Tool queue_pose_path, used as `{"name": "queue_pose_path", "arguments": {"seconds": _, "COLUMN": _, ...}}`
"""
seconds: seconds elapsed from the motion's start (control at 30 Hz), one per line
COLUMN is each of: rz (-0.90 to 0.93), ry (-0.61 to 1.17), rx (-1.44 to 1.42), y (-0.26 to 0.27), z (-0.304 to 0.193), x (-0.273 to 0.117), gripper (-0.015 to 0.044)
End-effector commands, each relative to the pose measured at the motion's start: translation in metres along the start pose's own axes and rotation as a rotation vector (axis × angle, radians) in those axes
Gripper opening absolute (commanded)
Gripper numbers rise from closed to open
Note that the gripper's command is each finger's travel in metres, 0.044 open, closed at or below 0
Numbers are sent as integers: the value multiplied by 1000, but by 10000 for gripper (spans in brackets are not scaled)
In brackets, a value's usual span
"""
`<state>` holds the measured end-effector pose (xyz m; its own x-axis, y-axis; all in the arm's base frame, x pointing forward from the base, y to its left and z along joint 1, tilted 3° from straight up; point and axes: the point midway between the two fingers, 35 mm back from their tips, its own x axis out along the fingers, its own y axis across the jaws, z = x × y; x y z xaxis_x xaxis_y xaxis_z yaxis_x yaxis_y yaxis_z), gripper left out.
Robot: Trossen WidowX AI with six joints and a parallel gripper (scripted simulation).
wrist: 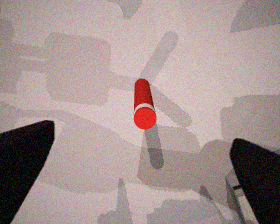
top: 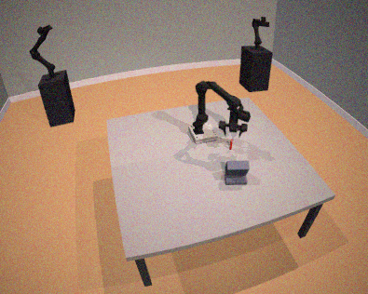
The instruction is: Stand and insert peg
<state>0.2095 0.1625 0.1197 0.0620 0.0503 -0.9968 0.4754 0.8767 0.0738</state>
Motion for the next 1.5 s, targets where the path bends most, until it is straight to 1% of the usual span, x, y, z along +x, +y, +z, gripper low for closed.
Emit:
{"name": "queue_pose_path", "arguments": {"seconds": 0.0, "rz": -7, "ry": 7, "rx": 9, "y": -1, "z": -1, "x": 7, "gripper": 440}}
{"name": "queue_pose_path", "arguments": {"seconds": 1.3, "rz": -7, "ry": 7, "rx": 9, "y": -1, "z": -1, "x": 68, "gripper": 440}}
{"name": "queue_pose_path", "arguments": {"seconds": 1.47, "rz": -7, "ry": 7, "rx": 9, "y": -2, "z": -2, "x": 70, "gripper": 440}}
